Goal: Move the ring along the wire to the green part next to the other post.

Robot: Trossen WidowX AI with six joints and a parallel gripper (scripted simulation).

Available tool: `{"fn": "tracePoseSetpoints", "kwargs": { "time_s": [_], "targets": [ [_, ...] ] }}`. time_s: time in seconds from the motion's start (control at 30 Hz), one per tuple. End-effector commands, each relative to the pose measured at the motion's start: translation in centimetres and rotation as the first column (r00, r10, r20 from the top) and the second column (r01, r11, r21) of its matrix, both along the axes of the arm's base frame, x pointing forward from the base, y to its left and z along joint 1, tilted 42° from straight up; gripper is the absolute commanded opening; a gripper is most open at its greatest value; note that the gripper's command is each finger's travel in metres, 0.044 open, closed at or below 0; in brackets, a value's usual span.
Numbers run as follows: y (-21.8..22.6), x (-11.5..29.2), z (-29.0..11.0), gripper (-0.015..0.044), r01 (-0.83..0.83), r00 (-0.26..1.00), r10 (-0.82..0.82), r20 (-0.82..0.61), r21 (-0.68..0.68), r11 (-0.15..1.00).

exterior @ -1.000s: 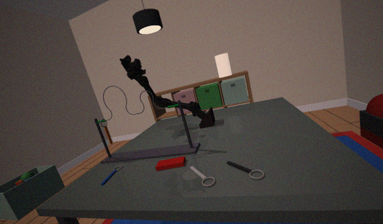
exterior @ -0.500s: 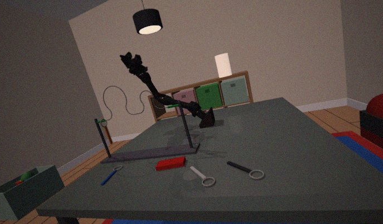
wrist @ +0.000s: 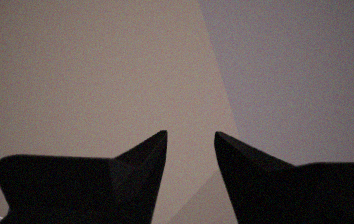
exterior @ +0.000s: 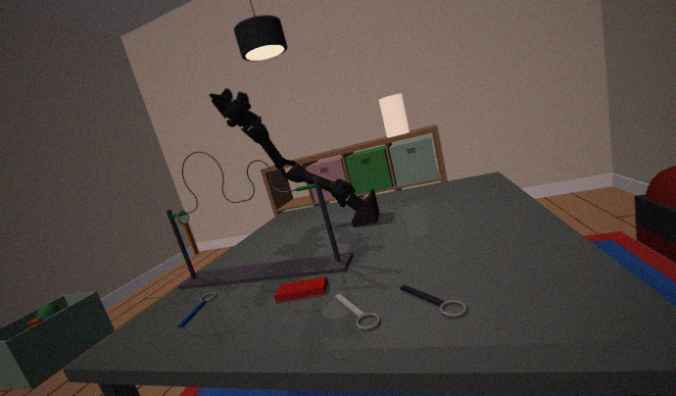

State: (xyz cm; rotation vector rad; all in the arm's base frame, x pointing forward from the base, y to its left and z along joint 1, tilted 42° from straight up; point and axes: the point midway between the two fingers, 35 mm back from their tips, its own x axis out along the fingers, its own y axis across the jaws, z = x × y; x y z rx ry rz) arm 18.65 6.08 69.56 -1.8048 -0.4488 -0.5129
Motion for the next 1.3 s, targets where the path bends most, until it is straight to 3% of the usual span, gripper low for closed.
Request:
{"fn": "tracePoseSetpoints", "kwargs": {
  "time_s": [0.0,0.63,1.27],
  "targets": [
    [0.3,1.6,-0.5,0.0160,-0.003,1.000,0.003,0.000,0.009,1.000],
    [-1.7,6.6,-2.4,0.0160,-0.015,1.000,0.016,-0.006,0.065,0.998],
    [-6.4,11.0,-5.2,0.0160,-0.025,0.998,0.034,-0.057,0.147,0.989]
  ]
}}
